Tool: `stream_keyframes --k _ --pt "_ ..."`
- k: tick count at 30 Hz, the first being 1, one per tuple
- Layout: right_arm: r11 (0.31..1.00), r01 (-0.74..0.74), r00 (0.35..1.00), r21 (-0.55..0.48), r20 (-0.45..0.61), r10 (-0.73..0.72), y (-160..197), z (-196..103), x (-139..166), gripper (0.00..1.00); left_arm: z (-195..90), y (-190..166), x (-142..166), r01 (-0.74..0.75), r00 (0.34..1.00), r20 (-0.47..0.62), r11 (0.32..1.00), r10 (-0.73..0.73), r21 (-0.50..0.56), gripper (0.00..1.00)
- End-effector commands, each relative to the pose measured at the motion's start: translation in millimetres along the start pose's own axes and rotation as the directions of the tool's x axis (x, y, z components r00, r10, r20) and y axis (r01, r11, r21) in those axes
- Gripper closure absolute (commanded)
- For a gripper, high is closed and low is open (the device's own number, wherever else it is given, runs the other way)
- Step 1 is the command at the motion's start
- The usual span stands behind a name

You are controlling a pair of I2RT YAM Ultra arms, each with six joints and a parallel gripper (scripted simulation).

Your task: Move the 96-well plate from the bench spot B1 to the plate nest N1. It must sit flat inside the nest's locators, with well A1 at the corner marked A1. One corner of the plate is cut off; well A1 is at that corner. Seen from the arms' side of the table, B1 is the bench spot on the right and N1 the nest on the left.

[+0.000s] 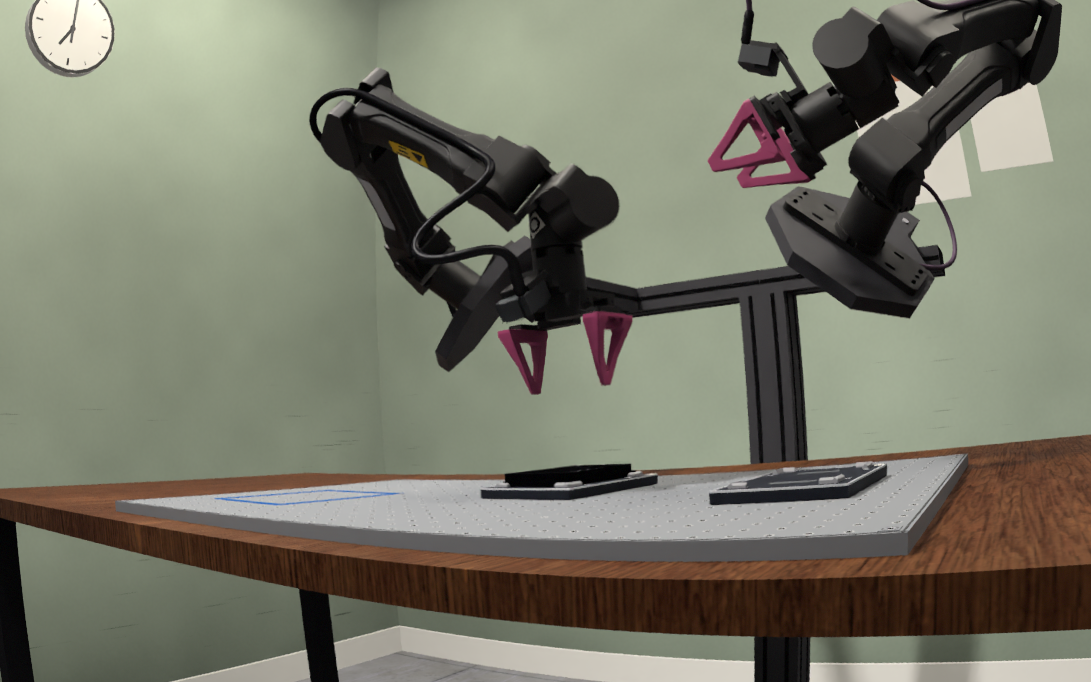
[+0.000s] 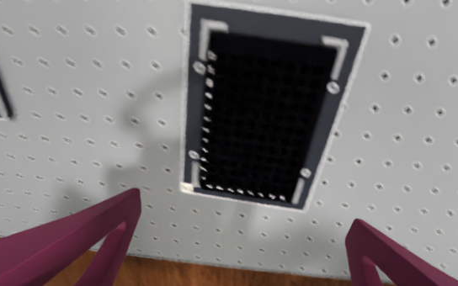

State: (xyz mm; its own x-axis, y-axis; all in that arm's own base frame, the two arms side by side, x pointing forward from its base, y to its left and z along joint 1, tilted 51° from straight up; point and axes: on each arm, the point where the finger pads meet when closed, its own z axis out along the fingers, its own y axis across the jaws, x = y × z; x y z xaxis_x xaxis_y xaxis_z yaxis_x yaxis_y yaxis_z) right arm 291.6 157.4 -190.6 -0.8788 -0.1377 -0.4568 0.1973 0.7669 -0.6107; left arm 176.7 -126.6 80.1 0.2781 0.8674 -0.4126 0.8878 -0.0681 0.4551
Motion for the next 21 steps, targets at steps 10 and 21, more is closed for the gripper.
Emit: stream_keyframes --k 10,21 --pt "1.000 -0.003 0.998 -0.007 0.067 0.003 -6 -12 -15 0.00 7 31 -1 -0.006 1.000 -0.010 0.995 0.005 -0.097 0.00" --pt "1.000 0.031 0.979 -0.005 0.204 -0.029 -95 -23 -58 0.00 17 151 -17 0.017 1.000 -0.015 0.885 -0.028 -0.466 0.00"
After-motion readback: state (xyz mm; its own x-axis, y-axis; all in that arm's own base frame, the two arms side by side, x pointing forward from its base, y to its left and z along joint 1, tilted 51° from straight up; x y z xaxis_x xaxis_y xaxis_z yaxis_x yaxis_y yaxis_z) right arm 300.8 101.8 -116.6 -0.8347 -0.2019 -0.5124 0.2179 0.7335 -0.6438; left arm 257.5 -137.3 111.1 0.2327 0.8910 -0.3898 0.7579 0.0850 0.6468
